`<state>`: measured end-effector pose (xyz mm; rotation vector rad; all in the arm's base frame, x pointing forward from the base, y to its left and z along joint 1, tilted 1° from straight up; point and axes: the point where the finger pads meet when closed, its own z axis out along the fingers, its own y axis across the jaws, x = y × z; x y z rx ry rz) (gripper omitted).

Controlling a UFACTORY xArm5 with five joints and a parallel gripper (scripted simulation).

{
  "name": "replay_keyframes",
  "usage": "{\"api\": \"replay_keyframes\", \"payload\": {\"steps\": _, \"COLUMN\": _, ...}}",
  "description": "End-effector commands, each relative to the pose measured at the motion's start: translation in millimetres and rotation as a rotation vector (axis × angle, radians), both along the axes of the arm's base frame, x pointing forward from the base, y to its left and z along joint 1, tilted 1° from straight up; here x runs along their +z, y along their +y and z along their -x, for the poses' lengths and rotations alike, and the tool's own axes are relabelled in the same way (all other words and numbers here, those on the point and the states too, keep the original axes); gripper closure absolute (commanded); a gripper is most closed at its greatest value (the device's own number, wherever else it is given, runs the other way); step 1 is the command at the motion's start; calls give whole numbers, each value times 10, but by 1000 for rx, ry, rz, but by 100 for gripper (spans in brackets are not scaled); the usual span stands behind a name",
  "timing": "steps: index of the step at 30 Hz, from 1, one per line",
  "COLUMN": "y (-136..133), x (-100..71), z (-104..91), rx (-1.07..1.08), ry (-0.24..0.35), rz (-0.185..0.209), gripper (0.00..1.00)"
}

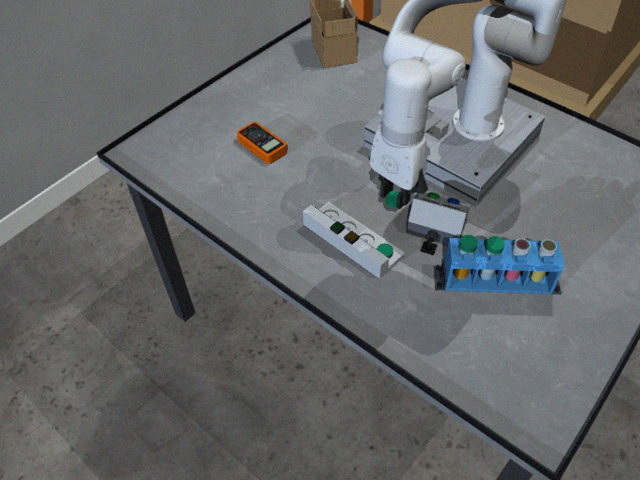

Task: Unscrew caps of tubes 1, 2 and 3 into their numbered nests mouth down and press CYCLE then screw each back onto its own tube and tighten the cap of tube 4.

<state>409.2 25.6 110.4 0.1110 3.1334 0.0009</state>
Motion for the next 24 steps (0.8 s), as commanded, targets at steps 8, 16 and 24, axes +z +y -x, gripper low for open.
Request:
{"api": "replay_keyframes", "payload": {"steps": 8, "y": -500, "x": 0, "z": -201, "rx": 3, "ry": 0, "rz": -16, "gripper": 100}}
{"api": "replay_keyframes", "payload": {"steps": 16, "y": -499, "x": -50, "z": -201, "rx": 3, "ry": 0, "rz": -16, "gripper": 100}}
{"api": "replay_keyframes", "payload": {"steps": 24, "y": -492, "x": -451, "z": -203, "rx": 3, "ry": 1, "rz": -16, "gripper": 100}}
